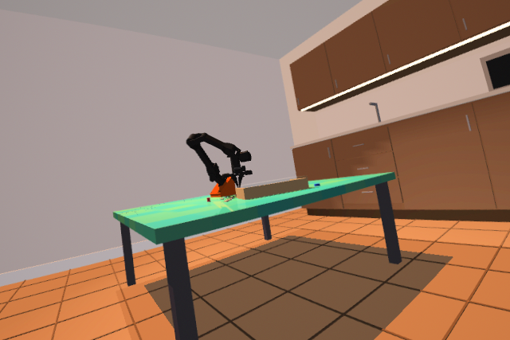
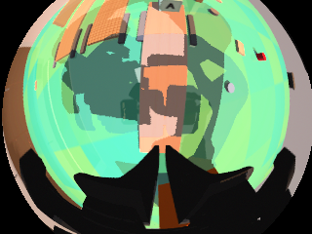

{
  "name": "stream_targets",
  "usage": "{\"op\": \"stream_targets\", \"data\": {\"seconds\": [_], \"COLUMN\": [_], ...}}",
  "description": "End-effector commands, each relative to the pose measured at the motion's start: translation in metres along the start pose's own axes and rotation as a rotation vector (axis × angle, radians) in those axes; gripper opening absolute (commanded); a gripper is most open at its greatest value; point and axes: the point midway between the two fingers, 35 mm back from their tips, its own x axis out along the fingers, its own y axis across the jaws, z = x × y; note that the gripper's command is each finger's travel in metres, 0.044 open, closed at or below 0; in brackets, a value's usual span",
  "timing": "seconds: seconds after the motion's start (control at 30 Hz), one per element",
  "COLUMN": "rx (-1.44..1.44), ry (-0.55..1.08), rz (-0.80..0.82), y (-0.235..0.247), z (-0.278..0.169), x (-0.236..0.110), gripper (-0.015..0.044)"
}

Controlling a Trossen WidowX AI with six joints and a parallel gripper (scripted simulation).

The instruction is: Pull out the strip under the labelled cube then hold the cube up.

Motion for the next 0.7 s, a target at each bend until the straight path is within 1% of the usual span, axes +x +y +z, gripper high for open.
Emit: {"op": "stream_targets", "data": {"seconds": [0.0, 0.43, 0.67], "rx": [-0.05, -0.055, -0.054], "ry": [0.001, -0.001, -0.002], "rz": [0.0, 0.0, 0.0], "y": [-0.001, -0.002, -0.003], "z": [0.017, 0.06, 0.084], "x": [-0.002, -0.008, -0.011], "gripper": [0.0105, 0.044, 0.044]}}
